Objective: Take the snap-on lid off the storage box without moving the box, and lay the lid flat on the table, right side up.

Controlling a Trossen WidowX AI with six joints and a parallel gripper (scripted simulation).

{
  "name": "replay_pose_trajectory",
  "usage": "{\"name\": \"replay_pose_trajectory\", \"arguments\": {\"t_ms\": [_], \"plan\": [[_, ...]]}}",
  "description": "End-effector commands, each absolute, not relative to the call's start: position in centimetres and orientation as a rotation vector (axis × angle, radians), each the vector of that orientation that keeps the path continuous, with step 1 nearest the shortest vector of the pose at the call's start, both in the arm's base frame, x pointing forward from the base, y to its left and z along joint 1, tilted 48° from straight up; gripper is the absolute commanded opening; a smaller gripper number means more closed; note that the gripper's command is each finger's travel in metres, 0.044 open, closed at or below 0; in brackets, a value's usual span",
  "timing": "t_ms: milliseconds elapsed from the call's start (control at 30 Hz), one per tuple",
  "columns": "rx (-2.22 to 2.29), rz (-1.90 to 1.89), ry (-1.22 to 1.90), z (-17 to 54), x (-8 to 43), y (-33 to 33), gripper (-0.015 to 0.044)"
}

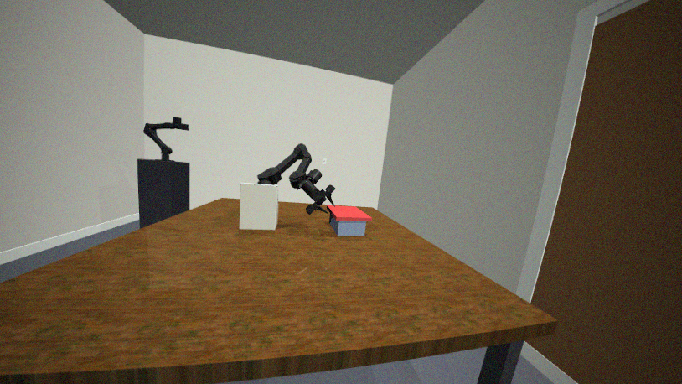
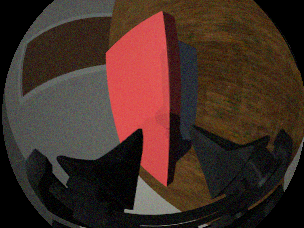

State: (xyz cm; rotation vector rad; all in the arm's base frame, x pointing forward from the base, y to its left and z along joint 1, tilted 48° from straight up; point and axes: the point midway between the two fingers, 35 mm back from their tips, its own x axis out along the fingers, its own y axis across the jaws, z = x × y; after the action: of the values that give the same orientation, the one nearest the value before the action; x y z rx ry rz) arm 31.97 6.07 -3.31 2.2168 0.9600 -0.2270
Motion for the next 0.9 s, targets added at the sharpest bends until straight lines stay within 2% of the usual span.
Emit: {"name": "replay_pose_trajectory", "arguments": {"t_ms": [0,333,400,767,867], "plan": [[2.221,-0.224,0.954,-3.48,32.52,6.41,0.0235],[2.225,-0.220,0.953,-4.03,33.33,7.35,0.0235],[2.225,-0.220,0.953,-4.03,33.33,7.35,0.0183],[2.225,-0.220,0.953,-4.03,33.33,7.35,0.0109],[2.225,-0.220,0.953,-4.03,33.33,7.35,0.0030]]}}
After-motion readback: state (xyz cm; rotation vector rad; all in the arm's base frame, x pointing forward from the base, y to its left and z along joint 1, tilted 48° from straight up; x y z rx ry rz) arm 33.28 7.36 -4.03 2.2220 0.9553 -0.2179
